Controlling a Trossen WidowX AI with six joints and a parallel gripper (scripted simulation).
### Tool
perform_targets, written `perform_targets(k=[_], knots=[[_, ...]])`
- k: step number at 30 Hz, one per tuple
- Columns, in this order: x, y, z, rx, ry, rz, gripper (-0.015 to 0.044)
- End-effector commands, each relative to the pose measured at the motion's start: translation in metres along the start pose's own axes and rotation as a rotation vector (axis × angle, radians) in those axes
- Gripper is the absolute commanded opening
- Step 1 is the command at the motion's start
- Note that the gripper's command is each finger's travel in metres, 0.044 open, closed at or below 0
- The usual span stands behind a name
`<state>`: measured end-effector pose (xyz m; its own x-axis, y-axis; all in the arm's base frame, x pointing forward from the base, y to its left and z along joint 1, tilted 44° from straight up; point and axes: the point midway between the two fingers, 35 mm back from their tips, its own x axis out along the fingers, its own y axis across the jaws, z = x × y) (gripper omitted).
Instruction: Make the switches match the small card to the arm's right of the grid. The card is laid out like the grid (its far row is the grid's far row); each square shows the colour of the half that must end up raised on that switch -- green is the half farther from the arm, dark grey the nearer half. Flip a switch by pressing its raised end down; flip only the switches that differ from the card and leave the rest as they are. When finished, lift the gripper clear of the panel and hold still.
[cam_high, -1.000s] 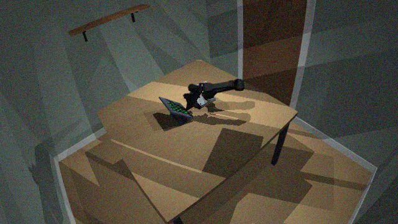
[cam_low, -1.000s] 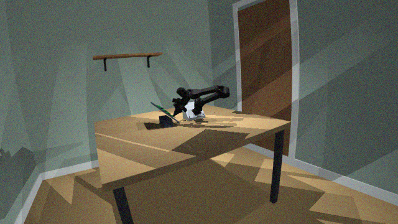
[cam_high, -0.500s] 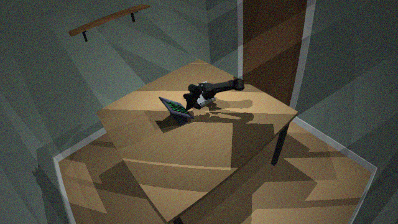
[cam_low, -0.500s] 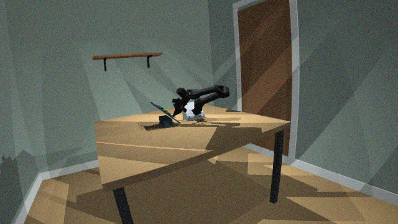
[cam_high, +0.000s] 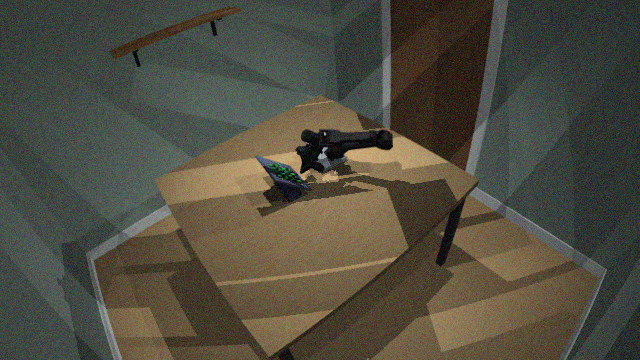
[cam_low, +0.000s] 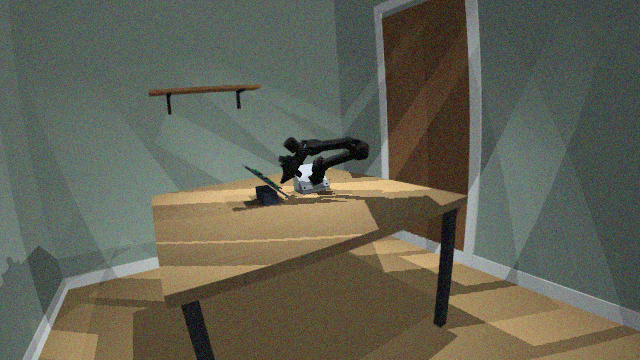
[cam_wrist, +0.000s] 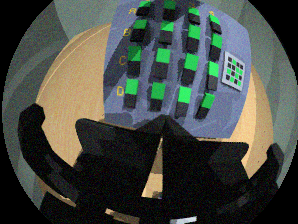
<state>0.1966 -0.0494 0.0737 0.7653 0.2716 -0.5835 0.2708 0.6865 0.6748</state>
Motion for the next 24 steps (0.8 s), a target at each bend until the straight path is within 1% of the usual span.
perform_targets(k=[1, 4, 11, 13, 18, 24], knots=[[-0.033, 0.003, 0.003, 0.000, 0.000, 0.016, 0.0000], [-0.044, 0.007, 0.004, 0.005, -0.011, 0.028, 0.0000], [-0.045, 0.007, 0.005, 0.005, -0.011, 0.028, 0.0000], [-0.047, 0.005, 0.018, 0.004, -0.011, 0.028, 0.0000], [-0.051, -0.007, 0.067, 0.002, -0.012, 0.028, 0.0000], [-0.051, -0.009, 0.073, 0.002, -0.012, 0.028, 0.0000]])
